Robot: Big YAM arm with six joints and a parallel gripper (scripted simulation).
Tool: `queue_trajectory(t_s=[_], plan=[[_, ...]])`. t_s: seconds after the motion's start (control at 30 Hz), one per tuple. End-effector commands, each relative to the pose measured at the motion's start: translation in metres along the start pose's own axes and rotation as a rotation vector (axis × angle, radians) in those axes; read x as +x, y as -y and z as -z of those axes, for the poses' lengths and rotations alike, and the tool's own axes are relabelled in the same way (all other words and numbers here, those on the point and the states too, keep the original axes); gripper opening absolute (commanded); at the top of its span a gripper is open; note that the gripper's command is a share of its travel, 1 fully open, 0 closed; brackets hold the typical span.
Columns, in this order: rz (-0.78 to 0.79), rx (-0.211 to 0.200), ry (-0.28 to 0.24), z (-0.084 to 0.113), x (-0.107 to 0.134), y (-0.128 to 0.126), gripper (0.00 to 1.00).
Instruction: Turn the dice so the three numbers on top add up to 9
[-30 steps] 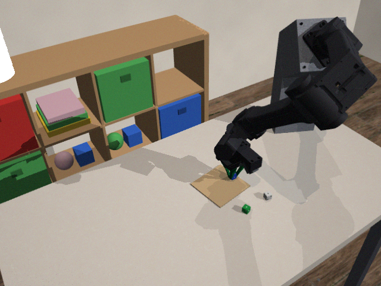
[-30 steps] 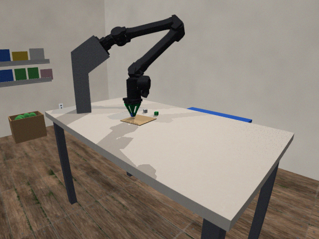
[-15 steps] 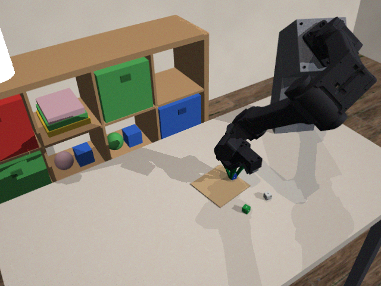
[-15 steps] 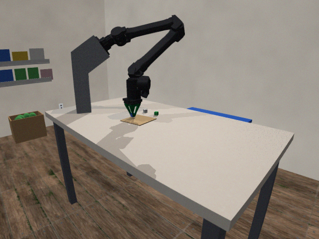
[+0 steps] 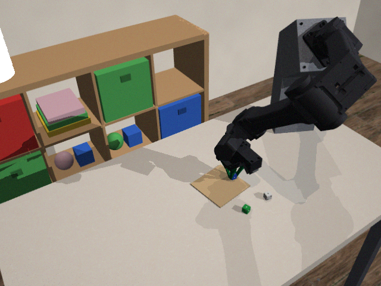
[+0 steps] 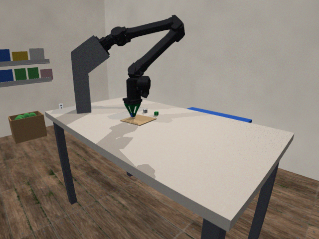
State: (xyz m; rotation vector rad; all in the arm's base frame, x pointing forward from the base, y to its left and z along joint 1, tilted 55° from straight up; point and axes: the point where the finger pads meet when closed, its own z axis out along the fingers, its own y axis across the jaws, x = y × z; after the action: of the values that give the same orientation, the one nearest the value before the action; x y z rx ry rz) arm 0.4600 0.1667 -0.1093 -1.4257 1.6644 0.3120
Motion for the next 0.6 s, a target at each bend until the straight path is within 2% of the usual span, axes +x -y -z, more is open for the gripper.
queue_trajectory(t_s=[0.0, 0.57], plan=[[-0.013, -0.016, -0.004, 0.0011, 0.0002, -0.0116, 0.15], [-0.011, -0.019, -0.003, 0.0013, -0.0007, -0.0154, 0.15]])
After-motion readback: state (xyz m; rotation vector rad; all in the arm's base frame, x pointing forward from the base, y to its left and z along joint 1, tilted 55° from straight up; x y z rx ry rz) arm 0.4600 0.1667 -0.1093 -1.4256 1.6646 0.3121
